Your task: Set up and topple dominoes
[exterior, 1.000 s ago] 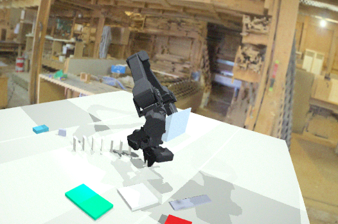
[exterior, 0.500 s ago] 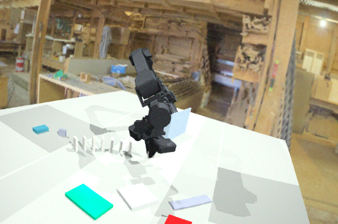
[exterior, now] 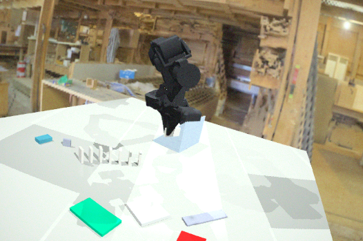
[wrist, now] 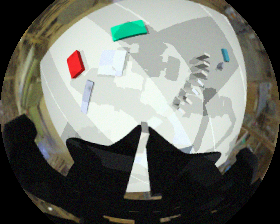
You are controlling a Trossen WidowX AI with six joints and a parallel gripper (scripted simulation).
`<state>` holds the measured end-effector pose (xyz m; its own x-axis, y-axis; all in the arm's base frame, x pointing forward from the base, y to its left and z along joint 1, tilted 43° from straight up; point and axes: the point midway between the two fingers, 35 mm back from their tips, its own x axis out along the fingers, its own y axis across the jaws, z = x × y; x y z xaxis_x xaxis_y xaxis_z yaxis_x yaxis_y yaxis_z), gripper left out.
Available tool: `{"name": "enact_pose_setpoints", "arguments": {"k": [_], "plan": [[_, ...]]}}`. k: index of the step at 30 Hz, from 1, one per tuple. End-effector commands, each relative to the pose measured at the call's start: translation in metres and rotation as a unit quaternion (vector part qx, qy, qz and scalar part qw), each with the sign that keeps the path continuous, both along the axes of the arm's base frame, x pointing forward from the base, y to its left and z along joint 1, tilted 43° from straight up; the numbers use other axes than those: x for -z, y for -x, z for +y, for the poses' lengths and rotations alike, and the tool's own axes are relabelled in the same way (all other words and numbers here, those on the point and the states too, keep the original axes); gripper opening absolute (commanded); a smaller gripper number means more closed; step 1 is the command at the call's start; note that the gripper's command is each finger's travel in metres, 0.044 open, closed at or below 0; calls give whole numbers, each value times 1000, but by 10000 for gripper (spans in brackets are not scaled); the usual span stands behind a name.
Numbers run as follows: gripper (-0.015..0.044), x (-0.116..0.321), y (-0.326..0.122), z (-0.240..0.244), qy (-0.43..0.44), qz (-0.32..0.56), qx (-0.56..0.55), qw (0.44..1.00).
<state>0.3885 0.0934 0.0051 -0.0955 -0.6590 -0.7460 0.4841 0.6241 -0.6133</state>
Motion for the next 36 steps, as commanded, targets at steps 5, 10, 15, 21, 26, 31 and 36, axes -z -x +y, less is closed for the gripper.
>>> {"name": "enact_pose_setpoints", "arguments": {"k": [5, 10, 15, 21, 26, 31, 36], "plan": [[20, 46, 36, 63, -44, 258, -287, 922], [20, 76, 68, 100, -69, 420, -472, 772], [20, 92, 88, 118, -79, 496, -556, 662], [20, 92, 88, 118, -79, 496, -557, 662], [20, 92, 88, 118, -79, 496, -557, 662], [20, 102, 87, 117, -102, 480, -563, 665], [20, 116, 86, 115, -133, 455, -572, 669]]}}
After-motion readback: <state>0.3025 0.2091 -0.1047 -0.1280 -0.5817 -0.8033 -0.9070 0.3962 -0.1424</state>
